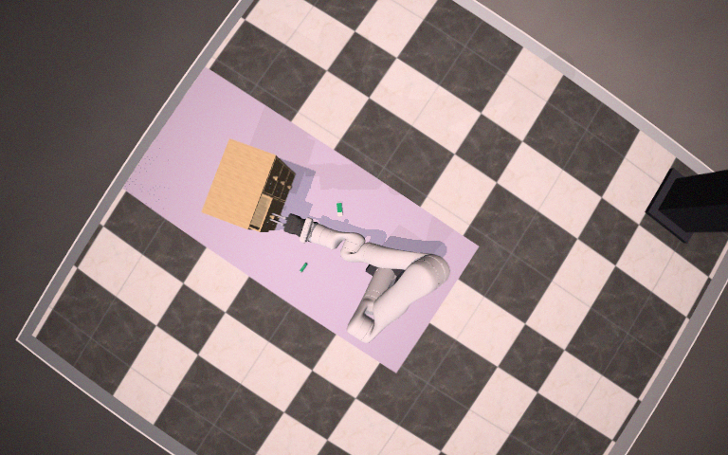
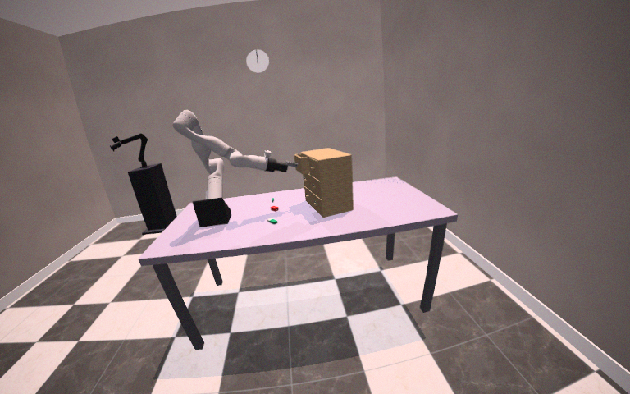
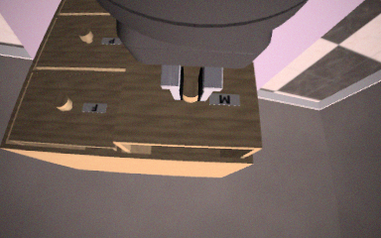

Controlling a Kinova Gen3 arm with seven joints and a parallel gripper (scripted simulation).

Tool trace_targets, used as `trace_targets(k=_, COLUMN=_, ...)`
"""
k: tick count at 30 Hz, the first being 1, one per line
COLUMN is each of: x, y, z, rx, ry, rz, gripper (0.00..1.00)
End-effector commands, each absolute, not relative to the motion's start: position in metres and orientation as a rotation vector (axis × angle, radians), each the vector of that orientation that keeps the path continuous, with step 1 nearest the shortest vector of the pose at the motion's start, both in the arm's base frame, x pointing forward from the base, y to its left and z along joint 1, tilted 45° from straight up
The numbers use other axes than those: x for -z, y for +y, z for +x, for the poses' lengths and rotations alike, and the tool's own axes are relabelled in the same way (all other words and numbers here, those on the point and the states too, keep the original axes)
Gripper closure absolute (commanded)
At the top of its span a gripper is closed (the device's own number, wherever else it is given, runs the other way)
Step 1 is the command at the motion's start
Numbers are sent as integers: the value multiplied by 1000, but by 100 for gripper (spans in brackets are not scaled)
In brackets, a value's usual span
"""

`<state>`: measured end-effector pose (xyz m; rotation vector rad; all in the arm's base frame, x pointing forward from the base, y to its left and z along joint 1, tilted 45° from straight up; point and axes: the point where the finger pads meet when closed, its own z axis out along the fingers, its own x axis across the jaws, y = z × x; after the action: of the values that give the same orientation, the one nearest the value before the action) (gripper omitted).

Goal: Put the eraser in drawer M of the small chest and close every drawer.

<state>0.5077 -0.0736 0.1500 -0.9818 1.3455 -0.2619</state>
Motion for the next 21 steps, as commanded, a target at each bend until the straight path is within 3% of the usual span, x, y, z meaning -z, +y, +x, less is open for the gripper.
trace_targets(k=1, x=-148, y=-75, z=500, rx=254, ry=1350, rz=-979, gripper=63)
trace_targets(k=21, x=-146, y=-77, z=487, rx=253, ry=1350, rz=-979, gripper=63)
